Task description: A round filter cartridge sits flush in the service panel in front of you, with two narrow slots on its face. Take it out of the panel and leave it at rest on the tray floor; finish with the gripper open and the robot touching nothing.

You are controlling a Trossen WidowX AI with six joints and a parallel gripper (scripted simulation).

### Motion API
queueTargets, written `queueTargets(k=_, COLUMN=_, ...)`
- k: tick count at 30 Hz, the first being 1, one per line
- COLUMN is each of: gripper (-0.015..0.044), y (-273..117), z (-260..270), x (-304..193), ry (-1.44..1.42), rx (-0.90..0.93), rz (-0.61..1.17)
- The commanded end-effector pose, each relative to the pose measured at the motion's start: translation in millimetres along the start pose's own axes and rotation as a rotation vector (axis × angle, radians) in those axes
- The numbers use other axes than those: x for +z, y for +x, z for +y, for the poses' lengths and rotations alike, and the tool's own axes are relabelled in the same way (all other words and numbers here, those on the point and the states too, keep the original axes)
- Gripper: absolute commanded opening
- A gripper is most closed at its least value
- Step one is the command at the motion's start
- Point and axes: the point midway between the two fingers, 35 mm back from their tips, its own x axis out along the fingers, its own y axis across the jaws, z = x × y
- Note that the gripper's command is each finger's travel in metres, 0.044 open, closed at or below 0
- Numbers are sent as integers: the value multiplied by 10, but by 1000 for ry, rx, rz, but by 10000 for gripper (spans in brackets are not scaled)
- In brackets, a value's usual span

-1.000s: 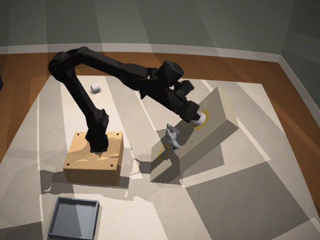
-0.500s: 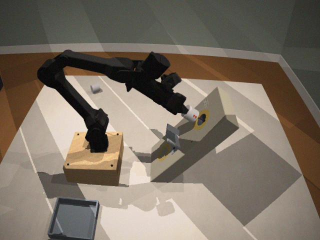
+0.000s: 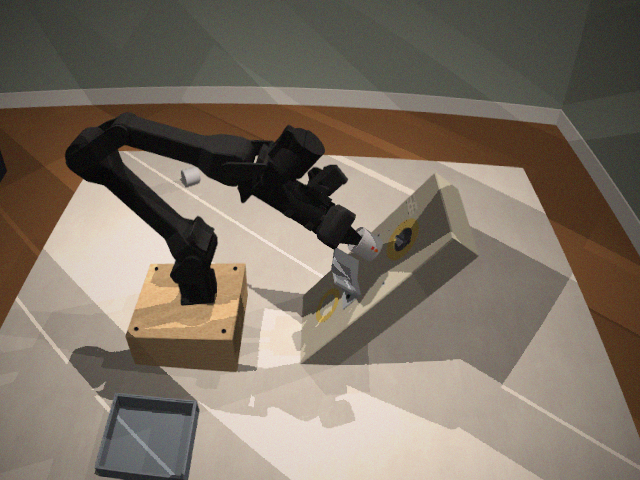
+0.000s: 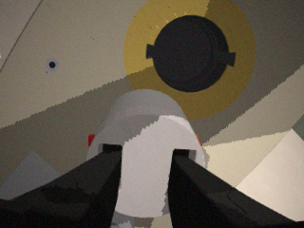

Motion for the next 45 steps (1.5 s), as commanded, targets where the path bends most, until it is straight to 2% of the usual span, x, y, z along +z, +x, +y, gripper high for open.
queueTargets(k=1, gripper=0, y=3, z=53, x=-76, ry=-6, rx=-2, rz=-10)
queueTargets(k=8, gripper=0, y=36, z=165, x=-263, ry=-6, rx=-1, rz=-10)
queueTargets(k=12, gripper=102, y=38, z=140, x=-233, ry=0, rx=1, rz=2)
queueTargets(k=23, gripper=102, y=35, z=158, x=-252, ry=-6, rx=-2, rz=-10)
queueTargets(k=30, gripper=102, y=-52, z=-198, x=339, ry=-6, rx=-3, rz=-12)
queueTargets(k=34, gripper=102, y=-60, z=-234, x=399, ry=-6, rx=-3, rz=-13)
queueTargets(k=44, gripper=365, y=-540, z=-569, x=945, ry=-2, rx=-16, rz=-26)
queueTargets(k=45, gripper=338, y=-526, z=-555, x=924, ry=9, rx=-10, rz=-19)
